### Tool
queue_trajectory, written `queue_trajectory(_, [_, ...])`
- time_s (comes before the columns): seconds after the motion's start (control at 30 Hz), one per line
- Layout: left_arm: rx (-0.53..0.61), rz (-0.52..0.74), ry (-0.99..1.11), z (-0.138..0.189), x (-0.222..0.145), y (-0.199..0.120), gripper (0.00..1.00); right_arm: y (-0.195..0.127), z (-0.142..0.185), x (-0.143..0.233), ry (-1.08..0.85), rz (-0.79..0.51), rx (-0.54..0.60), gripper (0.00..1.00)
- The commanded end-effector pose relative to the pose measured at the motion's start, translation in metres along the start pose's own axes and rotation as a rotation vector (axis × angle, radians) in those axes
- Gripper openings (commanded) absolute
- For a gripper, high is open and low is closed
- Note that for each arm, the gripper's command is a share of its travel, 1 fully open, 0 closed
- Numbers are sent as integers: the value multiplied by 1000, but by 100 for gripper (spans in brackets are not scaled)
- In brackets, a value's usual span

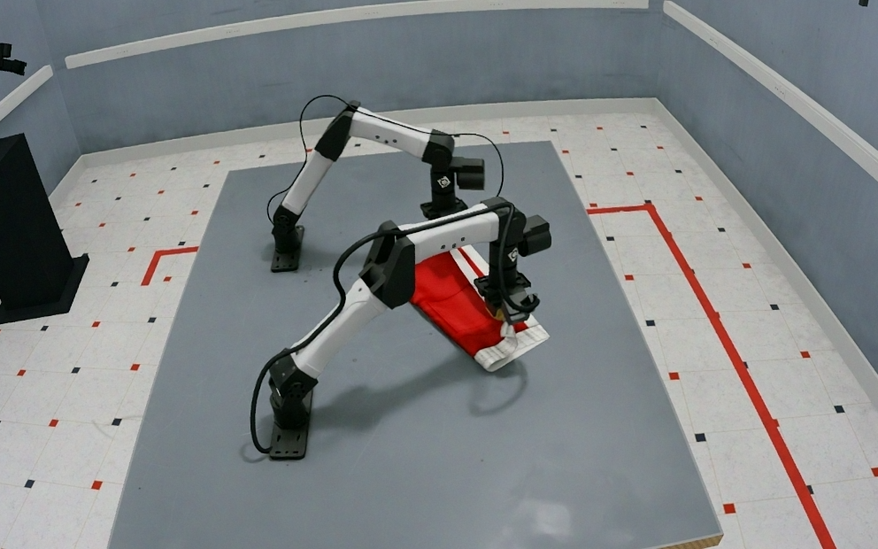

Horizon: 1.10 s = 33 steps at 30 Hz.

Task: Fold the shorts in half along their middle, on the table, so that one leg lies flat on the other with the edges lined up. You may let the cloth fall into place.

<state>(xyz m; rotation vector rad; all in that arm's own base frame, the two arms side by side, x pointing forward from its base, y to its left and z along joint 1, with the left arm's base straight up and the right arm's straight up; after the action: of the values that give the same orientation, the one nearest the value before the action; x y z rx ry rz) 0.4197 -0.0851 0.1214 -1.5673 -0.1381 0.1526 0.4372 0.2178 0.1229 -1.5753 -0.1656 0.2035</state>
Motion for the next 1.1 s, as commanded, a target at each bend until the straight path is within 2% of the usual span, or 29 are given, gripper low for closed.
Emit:
queue_trajectory(0.0, [-2,-54,27,8,28,6,0,6,-6,22,47,-83,1,0])
queue_trajectory(0.1, [6,-29,20,12,30,12,0,14,-3,27,57,-87,16,0])
queue_trajectory(0.23, [-7,-68,15,10,23,-18,0,22,-3,33,72,-101,8,0])
queue_trajectory(0.27, [-6,-66,18,9,22,-16,0,10,-2,35,60,-139,16,0])
queue_trajectory(0.3, [-7,-69,17,10,22,-18,0,19,-2,26,57,-74,0,0])
queue_trajectory(0.33, [-8,-73,12,12,24,-19,0,16,-3,25,57,-71,0,0])
queue_trajectory(0.37, [15,-9,17,13,27,13,0,16,-3,25,57,-70,-1,0])
queue_trajectory(0.43, [15,-9,17,13,27,13,0,16,-3,25,57,-70,-1,0])
queue_trajectory(0.47, [6,-36,49,12,35,16,0,6,-3,26,58,-93,4,0])
queue_trajectory(0.5, [0,-56,54,12,41,18,0,18,-3,25,58,-68,-2,0])
queue_trajectory(0.63, [14,-12,55,16,40,23,0,16,-3,26,58,-74,0,0])
queue_trajectory(0.67, [9,-27,46,16,39,14,0,25,-4,29,97,-69,0,0])
queue_trajectory(0.73, [16,-7,48,16,40,23,0,28,-3,32,115,-71,2,0])
queue_trajectory(0.77, [10,-27,47,17,40,15,0,31,-3,32,120,-66,1,0])
queue_trajectory(0.83, [5,-41,46,17,40,10,0,54,-5,25,94,12,-21,0])
queue_trajectory(0.87, [0,-57,46,17,40,9,0,27,-1,43,96,-134,17,0])
queue_trajectory(0.9, [1,-55,46,18,38,11,0,35,5,33,84,-71,1,0])
queue_trajectory(1.0, [9,-31,46,19,34,10,0,35,3,33,86,-69,0,0])
queue_trajectory(1.07, [-4,-71,46,18,35,7,0,30,7,31,81,-71,1,0])
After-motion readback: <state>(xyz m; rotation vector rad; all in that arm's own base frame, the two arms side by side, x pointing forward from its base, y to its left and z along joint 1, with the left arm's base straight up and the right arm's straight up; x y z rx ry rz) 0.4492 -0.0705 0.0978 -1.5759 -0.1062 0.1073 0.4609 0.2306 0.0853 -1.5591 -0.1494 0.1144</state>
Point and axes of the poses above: on each arm, the point where the finger pads meet when closed, its own y axis out along the fingers, its own x axis across the jaws, z = x × y, the point moved 7 cm from there along -y, back along the fingers, and after that the axes turned 7 degrees about y, right-handed, at the moved point
